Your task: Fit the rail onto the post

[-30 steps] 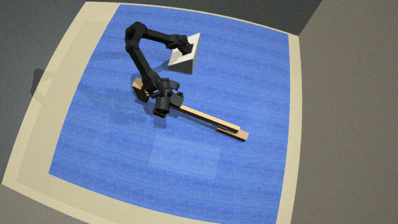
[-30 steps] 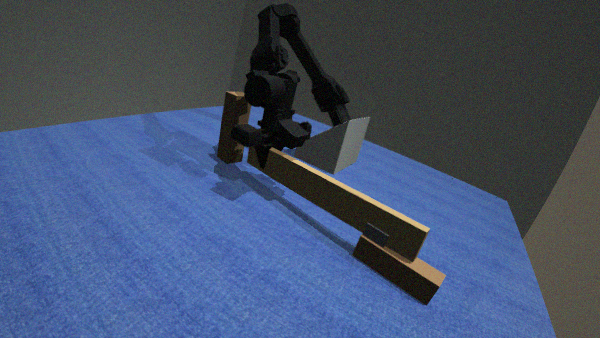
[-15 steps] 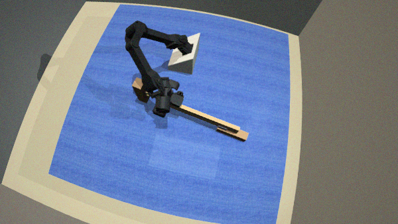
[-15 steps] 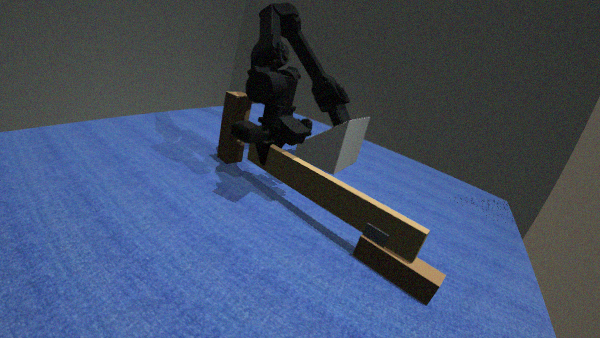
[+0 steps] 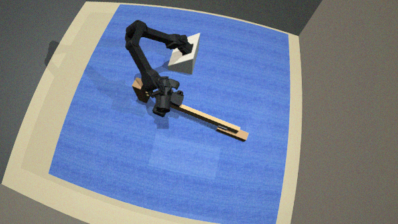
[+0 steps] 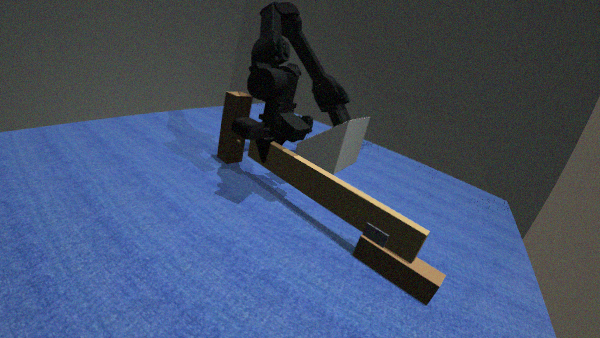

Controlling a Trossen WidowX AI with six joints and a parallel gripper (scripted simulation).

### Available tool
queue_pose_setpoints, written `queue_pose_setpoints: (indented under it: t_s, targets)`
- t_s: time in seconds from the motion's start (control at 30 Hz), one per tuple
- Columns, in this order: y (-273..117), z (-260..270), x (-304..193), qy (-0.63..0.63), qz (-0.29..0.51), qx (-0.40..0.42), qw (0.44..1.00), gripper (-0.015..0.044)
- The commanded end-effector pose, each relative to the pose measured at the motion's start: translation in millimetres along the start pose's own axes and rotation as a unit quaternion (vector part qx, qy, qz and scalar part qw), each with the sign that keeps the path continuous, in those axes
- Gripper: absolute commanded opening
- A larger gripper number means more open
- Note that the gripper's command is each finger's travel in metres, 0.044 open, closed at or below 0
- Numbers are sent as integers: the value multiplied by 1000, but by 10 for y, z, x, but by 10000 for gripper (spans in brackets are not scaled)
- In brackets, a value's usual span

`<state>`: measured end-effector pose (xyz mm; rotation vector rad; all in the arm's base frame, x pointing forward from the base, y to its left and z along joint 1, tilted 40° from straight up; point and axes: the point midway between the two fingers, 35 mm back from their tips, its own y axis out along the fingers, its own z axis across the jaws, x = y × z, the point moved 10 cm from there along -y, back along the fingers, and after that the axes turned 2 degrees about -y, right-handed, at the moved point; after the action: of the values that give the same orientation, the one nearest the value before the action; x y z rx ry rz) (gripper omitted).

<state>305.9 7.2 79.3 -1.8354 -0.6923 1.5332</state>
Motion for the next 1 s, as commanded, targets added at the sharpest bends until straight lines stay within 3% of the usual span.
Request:
queue_pose_setpoints:
  t_s: [0.0, 0.97]
  targets:
    - [-61, -8, 9, 0, -8, -4, 1000, 0]
    - [-28, 0, 9, 0, -8, -4, 1000, 0]
